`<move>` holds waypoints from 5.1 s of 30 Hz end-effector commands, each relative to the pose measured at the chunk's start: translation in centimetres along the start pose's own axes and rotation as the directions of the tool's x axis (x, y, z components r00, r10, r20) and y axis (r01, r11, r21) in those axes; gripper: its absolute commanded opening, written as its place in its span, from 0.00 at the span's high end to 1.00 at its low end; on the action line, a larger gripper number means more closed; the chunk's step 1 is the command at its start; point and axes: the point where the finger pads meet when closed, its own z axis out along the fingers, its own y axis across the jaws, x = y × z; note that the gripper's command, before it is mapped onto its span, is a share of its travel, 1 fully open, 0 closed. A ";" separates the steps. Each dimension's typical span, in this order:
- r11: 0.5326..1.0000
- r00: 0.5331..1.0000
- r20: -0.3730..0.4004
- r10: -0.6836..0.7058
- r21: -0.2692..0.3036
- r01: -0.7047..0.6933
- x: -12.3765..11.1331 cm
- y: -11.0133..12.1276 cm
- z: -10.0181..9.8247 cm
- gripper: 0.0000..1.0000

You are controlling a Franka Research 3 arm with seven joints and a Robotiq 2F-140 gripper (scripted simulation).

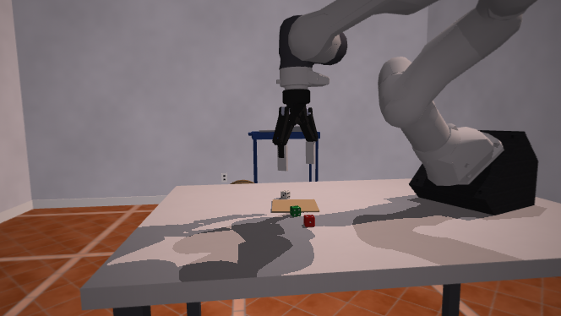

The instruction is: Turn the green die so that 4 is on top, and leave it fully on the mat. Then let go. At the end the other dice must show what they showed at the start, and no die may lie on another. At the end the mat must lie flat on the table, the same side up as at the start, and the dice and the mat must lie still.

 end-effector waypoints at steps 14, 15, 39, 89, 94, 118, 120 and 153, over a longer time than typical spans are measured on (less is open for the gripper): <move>0.906 0.906 0.009 -0.423 0.017 0.422 -0.5 -0.5 0.2 0.00; 0.897 0.897 0.009 -0.441 0.017 0.441 -0.5 -0.5 0.3 0.00; 0.579 0.579 -0.002 -0.816 0.021 0.815 -0.6 -0.6 0.8 0.00; -0.438 -0.438 -0.013 -0.899 0.012 0.899 -0.6 -0.1 2.3 0.00; -0.535 -0.535 -0.013 -0.845 0.011 0.845 -0.6 0.0 2.5 0.00; -0.778 -0.778 -0.011 -0.628 0.012 0.628 -0.5 0.4 3.1 0.75; -0.778 -0.778 -0.011 -0.628 0.012 0.628 -0.5 0.4 3.1 0.75; -0.778 -0.778 -0.011 -0.628 0.012 0.628 -0.5 0.4 3.1 0.75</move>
